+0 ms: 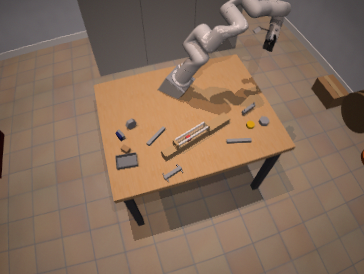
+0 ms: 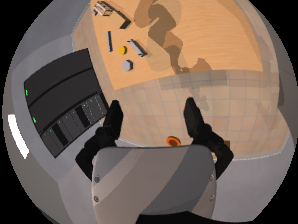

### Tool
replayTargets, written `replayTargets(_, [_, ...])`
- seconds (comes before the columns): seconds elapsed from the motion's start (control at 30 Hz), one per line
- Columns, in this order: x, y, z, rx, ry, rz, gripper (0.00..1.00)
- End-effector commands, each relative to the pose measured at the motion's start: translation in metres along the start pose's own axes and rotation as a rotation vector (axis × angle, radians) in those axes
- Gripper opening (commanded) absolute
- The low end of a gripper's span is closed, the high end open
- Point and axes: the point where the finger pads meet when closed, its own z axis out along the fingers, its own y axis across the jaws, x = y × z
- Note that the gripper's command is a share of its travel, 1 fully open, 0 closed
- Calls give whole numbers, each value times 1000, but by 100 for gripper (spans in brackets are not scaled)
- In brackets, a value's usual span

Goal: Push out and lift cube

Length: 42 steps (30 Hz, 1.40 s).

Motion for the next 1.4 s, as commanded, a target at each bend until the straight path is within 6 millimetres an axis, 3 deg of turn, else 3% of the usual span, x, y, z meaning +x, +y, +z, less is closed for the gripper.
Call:
replayTargets(0.0, [0,-1,-1,-3,-2,2,100])
replayTargets(0.53, [0,-1,-1,-3,-2,2,100])
replayTargets(0.57, [0,-1,-1,-3,-2,2,0])
replayTargets(0.73, [-6,-4,16,-32,35,60,0])
replayTargets(0.87, [-19,-16,65,-110,141,242,0])
replayTargets(0.97, [-22,-21,82,-138,179,313,0])
replayTargets(1.0, [-25,-28,101,-159,213,378,0])
replayTargets(1.1, [-25,-28,101,-167,222,395,0])
replayTargets(1.17, [-31,-44,141,-210,299,552,0])
replayTargets(1.23, [-31,-44,141,-228,317,593,0])
replayTargets(1.27, [-32,-53,162,-235,342,648,0])
replayTargets(1.33, [-32,-53,163,-259,368,709,0])
replayTargets(1.37, [-34,-65,184,-262,392,764,0])
